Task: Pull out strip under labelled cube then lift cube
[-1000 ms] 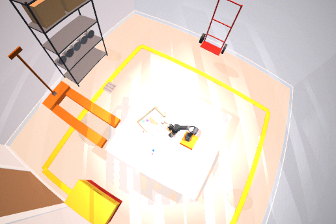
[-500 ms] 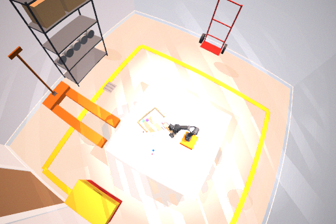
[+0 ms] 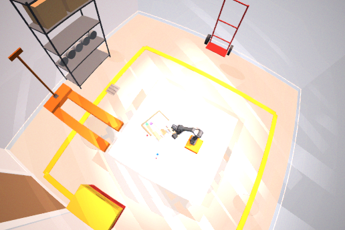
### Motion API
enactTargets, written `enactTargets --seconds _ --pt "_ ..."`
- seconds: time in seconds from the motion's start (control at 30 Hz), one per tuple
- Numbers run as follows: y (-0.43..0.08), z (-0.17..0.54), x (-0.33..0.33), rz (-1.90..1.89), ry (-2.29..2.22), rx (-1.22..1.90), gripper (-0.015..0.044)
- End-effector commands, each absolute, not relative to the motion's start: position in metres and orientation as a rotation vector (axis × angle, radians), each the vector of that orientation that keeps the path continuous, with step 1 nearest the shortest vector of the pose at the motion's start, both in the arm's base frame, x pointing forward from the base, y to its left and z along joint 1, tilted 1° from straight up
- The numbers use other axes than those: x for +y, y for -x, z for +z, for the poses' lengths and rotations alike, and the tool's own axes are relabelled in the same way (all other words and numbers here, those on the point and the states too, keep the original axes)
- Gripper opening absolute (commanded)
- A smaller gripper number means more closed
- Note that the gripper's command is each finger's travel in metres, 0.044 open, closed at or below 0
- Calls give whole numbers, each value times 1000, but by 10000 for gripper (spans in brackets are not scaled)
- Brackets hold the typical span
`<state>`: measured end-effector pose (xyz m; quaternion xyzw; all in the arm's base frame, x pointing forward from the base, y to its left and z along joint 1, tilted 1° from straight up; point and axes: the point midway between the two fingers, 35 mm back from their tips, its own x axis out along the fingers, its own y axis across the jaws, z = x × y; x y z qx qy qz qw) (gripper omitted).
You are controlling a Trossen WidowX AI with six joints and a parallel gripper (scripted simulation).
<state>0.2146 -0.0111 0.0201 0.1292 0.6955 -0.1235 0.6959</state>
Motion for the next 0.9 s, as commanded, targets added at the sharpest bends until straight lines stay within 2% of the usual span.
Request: enactTargets --seconds 0.0,0.2,0.87 --pt "-229 22 -16 -271 -287 1544 289" --pt "-247 24 -23 -271 -287 1543 440" --pt "-310 33 -47 -271 -286 1538 440"
